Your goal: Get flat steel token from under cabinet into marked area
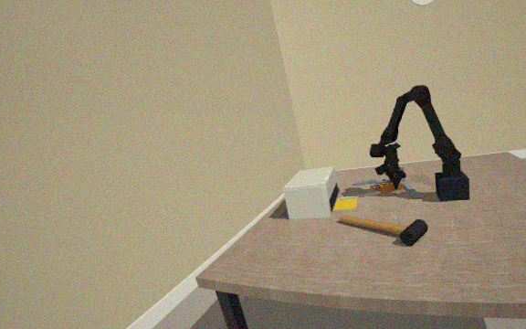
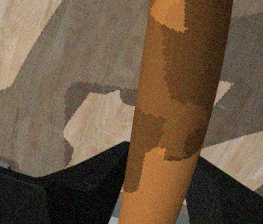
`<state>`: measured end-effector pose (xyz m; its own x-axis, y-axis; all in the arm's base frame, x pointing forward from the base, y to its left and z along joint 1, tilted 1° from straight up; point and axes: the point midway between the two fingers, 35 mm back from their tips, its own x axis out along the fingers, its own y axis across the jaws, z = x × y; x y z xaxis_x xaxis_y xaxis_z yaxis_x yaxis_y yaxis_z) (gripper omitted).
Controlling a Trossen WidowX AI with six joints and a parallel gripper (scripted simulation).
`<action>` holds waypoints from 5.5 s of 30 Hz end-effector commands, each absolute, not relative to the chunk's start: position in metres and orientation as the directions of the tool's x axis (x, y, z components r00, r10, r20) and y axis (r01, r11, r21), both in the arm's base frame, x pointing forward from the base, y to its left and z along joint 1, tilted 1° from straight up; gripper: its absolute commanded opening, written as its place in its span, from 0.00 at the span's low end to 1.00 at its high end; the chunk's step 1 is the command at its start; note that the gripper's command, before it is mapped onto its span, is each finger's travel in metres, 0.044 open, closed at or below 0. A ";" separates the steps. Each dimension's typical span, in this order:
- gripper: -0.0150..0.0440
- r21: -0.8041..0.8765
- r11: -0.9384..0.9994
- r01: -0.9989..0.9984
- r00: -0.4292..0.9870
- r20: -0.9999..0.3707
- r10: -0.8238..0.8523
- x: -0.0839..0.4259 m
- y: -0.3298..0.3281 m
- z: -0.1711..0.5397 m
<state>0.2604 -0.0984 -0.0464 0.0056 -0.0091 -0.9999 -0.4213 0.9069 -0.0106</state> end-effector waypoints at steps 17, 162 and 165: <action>0.59 -0.004 0.903 -0.430 -0.002 -1.000 -0.006 0.257 -0.105 -0.045; 0.25 -0.008 0.905 -0.424 0.008 -1.000 -0.005 0.375 -0.053 -0.042; 0.25 -0.008 0.905 -0.424 0.008 -1.000 -0.005 0.378 -0.051 -0.042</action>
<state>0.3726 -0.0537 -0.0424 0.0046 -0.0042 -1.0000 -0.4255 0.9049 -0.0057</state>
